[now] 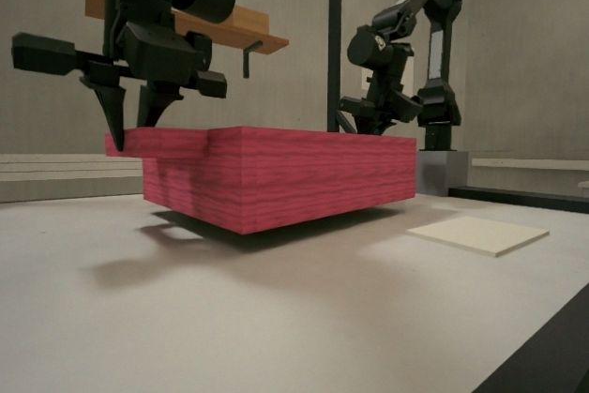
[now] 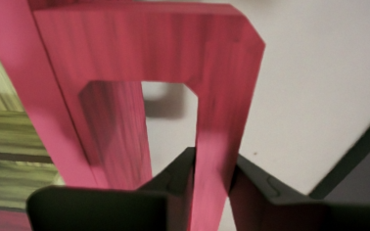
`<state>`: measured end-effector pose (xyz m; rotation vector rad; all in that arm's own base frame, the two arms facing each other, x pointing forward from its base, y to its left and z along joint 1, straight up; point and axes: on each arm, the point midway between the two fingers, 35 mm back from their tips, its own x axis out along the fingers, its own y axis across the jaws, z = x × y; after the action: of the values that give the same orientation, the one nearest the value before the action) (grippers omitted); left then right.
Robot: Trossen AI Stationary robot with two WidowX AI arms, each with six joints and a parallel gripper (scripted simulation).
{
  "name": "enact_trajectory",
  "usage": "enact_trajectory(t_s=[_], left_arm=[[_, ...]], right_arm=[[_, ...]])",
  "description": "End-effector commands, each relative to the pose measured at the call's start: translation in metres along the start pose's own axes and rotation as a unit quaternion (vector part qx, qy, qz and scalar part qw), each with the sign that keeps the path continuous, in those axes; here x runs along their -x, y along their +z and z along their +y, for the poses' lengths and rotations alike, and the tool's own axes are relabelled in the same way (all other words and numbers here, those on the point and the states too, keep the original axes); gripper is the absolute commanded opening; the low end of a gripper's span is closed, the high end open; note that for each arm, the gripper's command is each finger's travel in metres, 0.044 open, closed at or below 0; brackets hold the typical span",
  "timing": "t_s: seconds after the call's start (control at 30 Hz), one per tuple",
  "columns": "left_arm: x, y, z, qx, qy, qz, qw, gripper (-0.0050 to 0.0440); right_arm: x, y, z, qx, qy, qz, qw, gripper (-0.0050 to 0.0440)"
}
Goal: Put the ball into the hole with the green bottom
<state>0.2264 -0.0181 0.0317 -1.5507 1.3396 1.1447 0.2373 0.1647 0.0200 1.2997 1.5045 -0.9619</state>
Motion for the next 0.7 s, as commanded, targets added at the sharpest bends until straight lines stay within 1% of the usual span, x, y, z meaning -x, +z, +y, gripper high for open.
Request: enact_trajectory(t_s=[0.0, 0.07, 0.1, 0.23, 0.33, 0.37, 0.4, 0.43, 0.5, 0.53, 0.57, 0.67], left_arm=[[0.015, -0.005, -0.009, -0.004, -0.002, 0.021, 1.000, -0.0050], [0.018, -0.005, -0.010, -0.001, 0.006, 0.029, 1.000, -0.0050], [0.008, -0.005, -0.003, -0.005, -0.010, 0.009, 1.000, -0.0050], [0.000, -0.006, 0.001, -0.009, -0.025, -0.007, 1.000, -0.0050], [0.003, -0.006, -0.002, -0.009, -0.024, -0.003, 1.000, -0.0050], [-0.004, -0.004, 0.002, -0.011, -0.031, -0.016, 0.999, -0.0050], [0.007, -0.005, -0.005, -0.008, -0.019, 0.005, 1.000, -0.0050], [0.009, -0.005, -0.006, -0.006, -0.012, 0.010, 1.000, -0.0050], [0.001, -0.001, 0.000, -0.011, -0.025, 0.017, 0.999, -0.0050], [0.007, -0.002, -0.006, -0.008, -0.016, 0.021, 1.000, -0.0050], [0.010, -0.003, -0.007, -0.006, -0.010, 0.025, 1.000, -0.0050], [0.016, -0.003, -0.009, -0.003, 0.002, 0.036, 0.999, -0.0050]], right_arm=[[0.006, -0.004, 0.001, 0.010, 0.026, 0.028, 0.999, -0.0050], [0.002, -0.002, -0.001, 0.012, 0.033, 0.036, 0.999, -0.0050], [0.014, -0.011, 0.008, 0.009, 0.024, 0.020, 0.999, -0.0050], [0.017, -0.015, 0.010, 0.002, 0.003, 0.002, 1.000, -0.0050], [0.015, -0.013, 0.007, 0.004, 0.006, 0.007, 1.000, -0.0050], [0.020, -0.015, 0.011, 0.000, -0.004, -0.007, 1.000, -0.0050], [0.013, -0.008, 0.005, 0.005, 0.012, 0.013, 1.000, -0.0050], [0.009, -0.006, 0.002, 0.006, 0.014, 0.016, 1.000, -0.0050], [0.021, -0.011, 0.010, 0.005, 0.010, 0.028, 1.000, -0.0050], [0.012, -0.005, 0.002, 0.005, 0.010, 0.028, 1.000, -0.0050], [0.008, -0.004, 0.001, 0.007, 0.016, 0.032, 0.999, -0.0050], [0.003, -0.001, 0.000, 0.010, 0.029, 0.043, 0.999, -0.0050]])
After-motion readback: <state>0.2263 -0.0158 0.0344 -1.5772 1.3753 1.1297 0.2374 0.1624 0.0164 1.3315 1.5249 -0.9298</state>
